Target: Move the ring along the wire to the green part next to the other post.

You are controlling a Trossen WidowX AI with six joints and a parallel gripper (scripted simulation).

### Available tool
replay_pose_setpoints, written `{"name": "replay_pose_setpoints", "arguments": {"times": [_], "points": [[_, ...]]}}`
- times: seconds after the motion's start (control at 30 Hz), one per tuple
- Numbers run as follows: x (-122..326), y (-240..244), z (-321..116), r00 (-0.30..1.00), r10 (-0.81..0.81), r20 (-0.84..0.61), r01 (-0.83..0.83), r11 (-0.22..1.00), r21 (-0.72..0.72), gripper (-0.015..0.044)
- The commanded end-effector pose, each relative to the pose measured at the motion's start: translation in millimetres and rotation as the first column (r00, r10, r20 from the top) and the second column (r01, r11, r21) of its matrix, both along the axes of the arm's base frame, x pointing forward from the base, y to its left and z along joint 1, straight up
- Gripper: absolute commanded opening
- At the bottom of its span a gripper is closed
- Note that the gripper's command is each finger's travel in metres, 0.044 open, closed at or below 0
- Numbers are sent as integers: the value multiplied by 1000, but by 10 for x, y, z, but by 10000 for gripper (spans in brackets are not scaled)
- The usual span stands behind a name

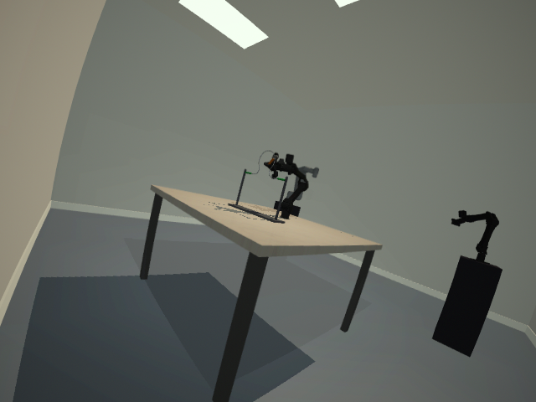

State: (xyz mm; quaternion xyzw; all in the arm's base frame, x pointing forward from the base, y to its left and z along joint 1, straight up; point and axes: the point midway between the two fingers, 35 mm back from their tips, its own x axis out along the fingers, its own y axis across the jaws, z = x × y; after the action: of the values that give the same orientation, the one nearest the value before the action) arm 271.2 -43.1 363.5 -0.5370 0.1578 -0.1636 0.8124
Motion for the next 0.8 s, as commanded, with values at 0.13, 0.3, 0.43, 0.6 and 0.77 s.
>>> {"name": "replay_pose_setpoints", "arguments": {"times": [0.13, 0.3, 0.43, 0.6, 0.77], "points": [[-14, -24, 30, 1000, -7, 9, 8, 994, -112, -150], [-14, -31, 52, 1000, -7, 13, 10, 983, -181, -150], [-14, -36, 71, 1000, -7, 17, 11, 972, -235, -150], [-14, -40, 94, 1000, -7, 22, 13, 953, -301, -150], [-14, -43, 118, 1000, -6, 27, 16, 930, -367, -150]]}}
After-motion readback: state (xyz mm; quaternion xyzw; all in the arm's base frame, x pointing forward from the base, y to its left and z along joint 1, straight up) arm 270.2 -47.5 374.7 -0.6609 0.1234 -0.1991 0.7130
